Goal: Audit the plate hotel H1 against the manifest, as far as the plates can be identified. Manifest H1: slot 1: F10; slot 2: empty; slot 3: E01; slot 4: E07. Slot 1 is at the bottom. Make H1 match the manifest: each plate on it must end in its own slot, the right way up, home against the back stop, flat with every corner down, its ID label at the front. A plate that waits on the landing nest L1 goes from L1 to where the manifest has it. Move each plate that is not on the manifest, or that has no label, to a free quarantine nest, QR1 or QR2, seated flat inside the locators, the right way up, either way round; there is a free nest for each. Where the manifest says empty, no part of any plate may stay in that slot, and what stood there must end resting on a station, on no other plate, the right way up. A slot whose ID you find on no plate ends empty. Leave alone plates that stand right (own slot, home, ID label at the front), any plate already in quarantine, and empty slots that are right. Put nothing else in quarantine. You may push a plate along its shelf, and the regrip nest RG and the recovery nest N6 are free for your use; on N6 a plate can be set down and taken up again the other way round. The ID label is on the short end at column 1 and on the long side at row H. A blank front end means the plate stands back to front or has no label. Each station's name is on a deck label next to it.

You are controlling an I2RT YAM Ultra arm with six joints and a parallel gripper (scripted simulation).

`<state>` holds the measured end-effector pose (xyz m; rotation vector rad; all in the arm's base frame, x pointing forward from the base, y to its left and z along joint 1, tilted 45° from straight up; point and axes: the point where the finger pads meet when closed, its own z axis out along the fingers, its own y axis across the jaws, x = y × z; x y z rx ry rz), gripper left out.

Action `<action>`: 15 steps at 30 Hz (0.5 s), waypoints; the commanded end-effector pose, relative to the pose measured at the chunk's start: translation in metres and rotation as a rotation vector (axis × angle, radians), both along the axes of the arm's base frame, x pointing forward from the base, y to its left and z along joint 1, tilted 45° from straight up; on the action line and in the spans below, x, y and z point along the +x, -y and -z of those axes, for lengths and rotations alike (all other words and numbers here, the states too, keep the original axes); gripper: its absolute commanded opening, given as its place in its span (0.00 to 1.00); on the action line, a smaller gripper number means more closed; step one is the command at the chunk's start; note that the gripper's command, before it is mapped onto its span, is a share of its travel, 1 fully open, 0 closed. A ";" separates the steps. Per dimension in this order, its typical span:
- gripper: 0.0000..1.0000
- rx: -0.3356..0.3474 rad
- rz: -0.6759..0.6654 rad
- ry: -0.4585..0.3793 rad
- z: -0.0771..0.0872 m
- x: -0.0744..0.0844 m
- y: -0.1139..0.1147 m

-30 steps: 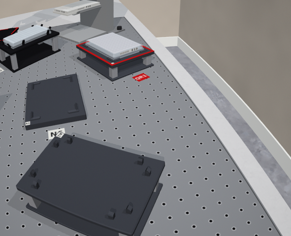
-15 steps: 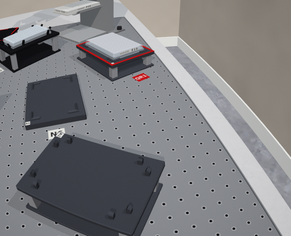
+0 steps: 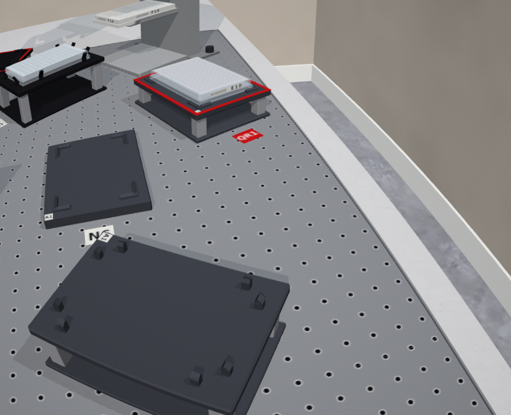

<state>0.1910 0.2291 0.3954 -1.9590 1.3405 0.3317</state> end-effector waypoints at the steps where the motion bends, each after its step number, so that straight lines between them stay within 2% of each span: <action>1: 1.00 0.050 0.191 -0.192 0.013 0.015 0.068; 15: 1.00 0.050 0.195 -0.192 0.020 0.019 0.066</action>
